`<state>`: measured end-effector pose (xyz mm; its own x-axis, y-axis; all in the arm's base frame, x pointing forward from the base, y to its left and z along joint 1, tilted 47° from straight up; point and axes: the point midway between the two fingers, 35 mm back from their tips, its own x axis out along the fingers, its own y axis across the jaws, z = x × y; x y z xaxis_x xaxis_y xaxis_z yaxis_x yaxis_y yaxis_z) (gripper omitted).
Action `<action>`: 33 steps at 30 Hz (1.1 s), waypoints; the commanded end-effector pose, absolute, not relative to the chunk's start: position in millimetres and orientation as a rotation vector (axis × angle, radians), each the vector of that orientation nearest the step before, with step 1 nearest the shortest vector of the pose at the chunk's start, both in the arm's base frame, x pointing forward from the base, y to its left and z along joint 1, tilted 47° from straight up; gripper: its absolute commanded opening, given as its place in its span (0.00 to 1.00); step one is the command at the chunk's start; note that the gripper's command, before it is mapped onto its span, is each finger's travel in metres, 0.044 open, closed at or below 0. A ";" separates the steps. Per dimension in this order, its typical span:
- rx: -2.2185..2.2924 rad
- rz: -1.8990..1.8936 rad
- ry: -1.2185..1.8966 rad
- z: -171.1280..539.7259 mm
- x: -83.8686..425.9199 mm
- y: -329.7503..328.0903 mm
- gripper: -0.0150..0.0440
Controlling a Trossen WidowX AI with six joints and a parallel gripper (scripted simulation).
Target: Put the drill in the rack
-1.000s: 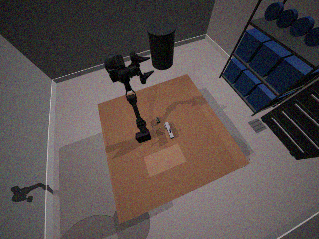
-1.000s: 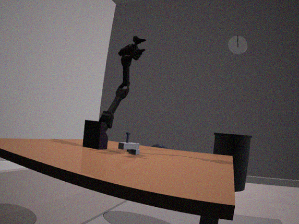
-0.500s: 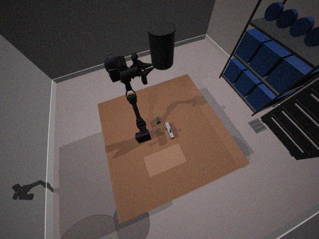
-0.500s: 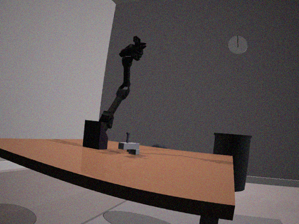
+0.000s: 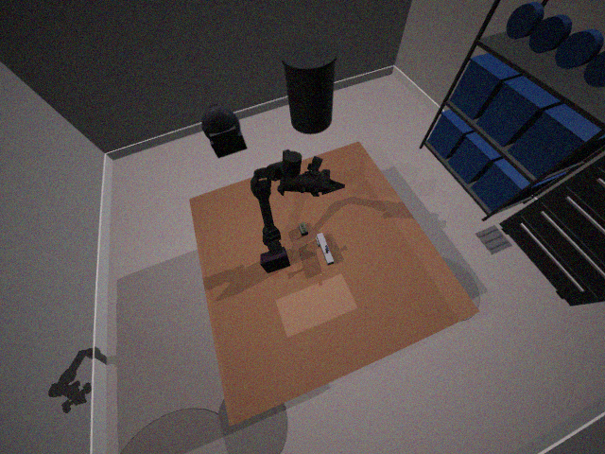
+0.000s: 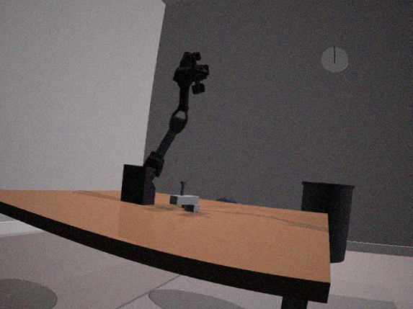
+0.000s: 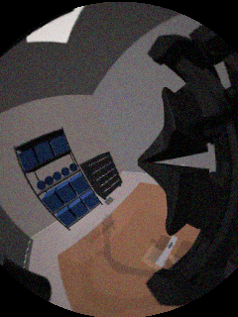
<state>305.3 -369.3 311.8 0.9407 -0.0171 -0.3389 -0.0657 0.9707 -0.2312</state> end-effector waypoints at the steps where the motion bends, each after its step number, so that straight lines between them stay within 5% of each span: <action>1: -0.071 0.108 0.471 246.5 328.9 -343.4 0.25; 10: 0.240 0.309 0.802 119.5 347.7 -255.3 0.25; 19: 0.481 0.533 1.211 26.4 313.2 -144.7 0.25; 25: 0.585 0.668 1.480 -4.9 270.6 -83.6 0.25; 33: 0.588 0.672 1.488 -5.5 269.2 -82.0 0.25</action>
<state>274.1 -85.5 -3.4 -0.0082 0.7151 -0.6990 -0.0590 0.6975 0.7142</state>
